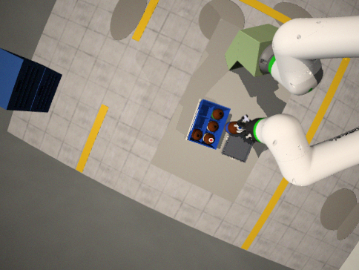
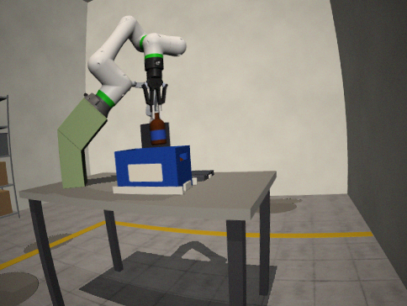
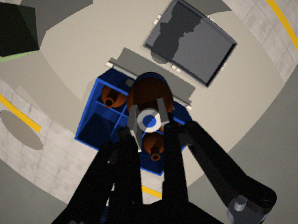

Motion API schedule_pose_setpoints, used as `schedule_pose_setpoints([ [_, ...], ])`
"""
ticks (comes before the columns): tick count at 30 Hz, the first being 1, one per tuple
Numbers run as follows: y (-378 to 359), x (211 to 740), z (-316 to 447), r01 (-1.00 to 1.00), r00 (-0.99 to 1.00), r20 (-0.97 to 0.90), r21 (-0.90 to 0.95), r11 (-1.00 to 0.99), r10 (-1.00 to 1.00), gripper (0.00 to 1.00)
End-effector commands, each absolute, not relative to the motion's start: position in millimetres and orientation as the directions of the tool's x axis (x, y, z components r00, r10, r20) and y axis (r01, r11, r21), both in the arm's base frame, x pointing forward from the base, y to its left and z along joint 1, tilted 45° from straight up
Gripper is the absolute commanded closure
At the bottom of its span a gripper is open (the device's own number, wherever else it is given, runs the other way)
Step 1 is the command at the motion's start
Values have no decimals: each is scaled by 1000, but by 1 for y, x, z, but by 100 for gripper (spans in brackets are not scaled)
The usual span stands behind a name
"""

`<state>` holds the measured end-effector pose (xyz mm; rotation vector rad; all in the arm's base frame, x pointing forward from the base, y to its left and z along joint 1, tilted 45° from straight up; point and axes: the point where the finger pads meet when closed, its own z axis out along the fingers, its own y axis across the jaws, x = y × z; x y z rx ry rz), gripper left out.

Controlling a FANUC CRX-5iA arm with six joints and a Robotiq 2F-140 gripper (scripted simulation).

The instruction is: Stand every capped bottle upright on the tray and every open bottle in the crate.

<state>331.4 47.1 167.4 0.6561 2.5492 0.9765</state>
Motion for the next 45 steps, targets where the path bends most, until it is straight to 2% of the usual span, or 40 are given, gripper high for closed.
schedule_pose_setpoints([
  [1, 52, 330, 171, 300, -838, -140, 690, 659, 527, 100],
  [45, 113, 310, 203, 298, -839, -138, 692, 657, 526, 100],
])
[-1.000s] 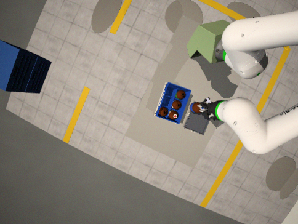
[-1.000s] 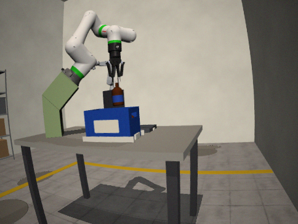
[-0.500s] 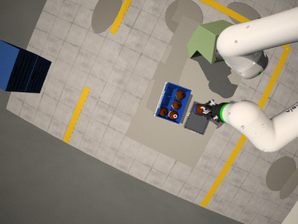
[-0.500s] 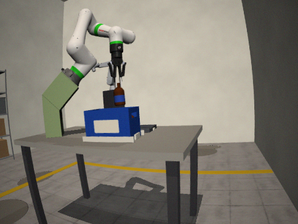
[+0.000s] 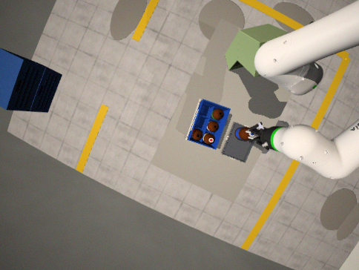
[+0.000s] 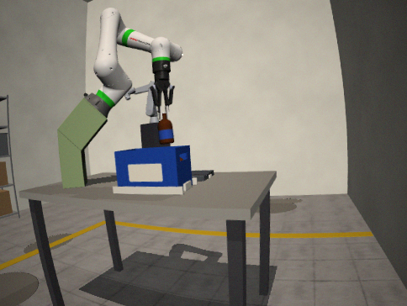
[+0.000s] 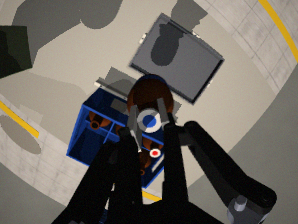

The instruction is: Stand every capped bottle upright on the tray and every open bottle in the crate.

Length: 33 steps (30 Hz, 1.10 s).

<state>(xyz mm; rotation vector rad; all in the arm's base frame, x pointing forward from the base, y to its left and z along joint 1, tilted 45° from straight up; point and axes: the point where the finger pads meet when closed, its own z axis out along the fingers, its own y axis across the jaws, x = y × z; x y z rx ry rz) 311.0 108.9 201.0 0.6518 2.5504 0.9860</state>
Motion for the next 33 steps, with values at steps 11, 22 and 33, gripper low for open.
schedule_pose_setpoints([
  [11, 128, 306, 212, 300, -838, -140, 690, 659, 527, 100],
  [22, 145, 299, 220, 298, -839, -138, 692, 658, 526, 100],
  [33, 158, 295, 228, 295, -846, -128, 695, 655, 517, 100],
])
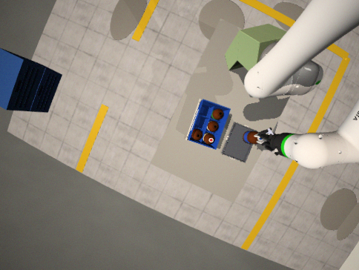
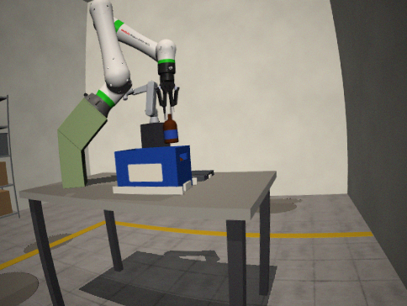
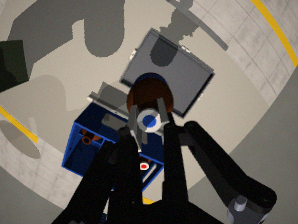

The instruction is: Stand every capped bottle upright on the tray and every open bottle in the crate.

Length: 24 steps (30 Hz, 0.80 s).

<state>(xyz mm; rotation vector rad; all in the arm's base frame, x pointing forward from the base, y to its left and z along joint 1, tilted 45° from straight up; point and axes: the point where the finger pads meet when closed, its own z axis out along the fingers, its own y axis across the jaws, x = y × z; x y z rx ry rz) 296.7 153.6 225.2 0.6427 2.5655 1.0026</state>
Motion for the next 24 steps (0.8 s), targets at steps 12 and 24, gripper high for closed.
schedule_pose_setpoints([
  [12, 175, 290, 237, 299, -838, -140, 690, 659, 527, 100],
  [24, 178, 289, 238, 298, -841, -136, 691, 658, 524, 100],
])
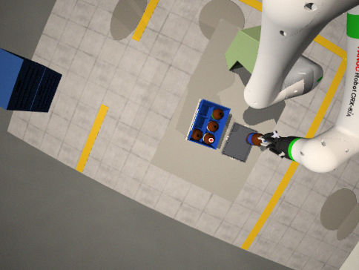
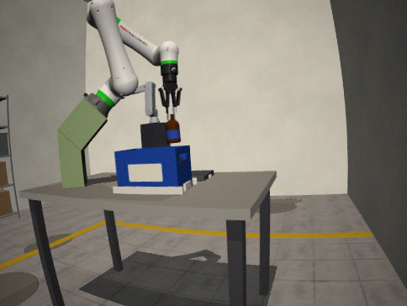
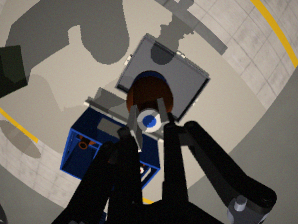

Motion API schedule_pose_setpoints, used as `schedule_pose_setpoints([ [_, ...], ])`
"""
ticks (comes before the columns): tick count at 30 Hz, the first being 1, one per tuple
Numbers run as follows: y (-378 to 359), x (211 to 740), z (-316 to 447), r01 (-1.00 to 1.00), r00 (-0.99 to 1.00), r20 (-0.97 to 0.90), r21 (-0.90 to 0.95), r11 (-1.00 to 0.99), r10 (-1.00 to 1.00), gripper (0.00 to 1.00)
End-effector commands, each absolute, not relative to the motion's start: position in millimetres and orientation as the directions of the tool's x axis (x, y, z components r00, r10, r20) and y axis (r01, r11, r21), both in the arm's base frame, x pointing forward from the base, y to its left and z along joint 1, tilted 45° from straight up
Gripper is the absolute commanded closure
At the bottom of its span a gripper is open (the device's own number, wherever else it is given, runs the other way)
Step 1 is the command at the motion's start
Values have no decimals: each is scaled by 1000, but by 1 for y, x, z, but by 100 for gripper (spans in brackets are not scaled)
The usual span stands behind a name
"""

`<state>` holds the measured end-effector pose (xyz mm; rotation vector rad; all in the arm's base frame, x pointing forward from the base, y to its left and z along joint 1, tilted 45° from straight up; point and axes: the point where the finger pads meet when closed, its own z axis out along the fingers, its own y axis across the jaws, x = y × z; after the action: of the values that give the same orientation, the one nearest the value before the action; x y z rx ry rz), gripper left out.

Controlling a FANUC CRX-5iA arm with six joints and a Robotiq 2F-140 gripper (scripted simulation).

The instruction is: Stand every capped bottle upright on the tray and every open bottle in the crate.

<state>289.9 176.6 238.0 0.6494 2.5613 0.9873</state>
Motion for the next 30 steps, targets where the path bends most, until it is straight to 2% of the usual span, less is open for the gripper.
schedule_pose_setpoints([
  [1, 178, 289, 239, 299, -840, -137, 691, 659, 525, 100],
  [30, 204, 309, 207, 299, -838, -140, 690, 659, 527, 100],
])
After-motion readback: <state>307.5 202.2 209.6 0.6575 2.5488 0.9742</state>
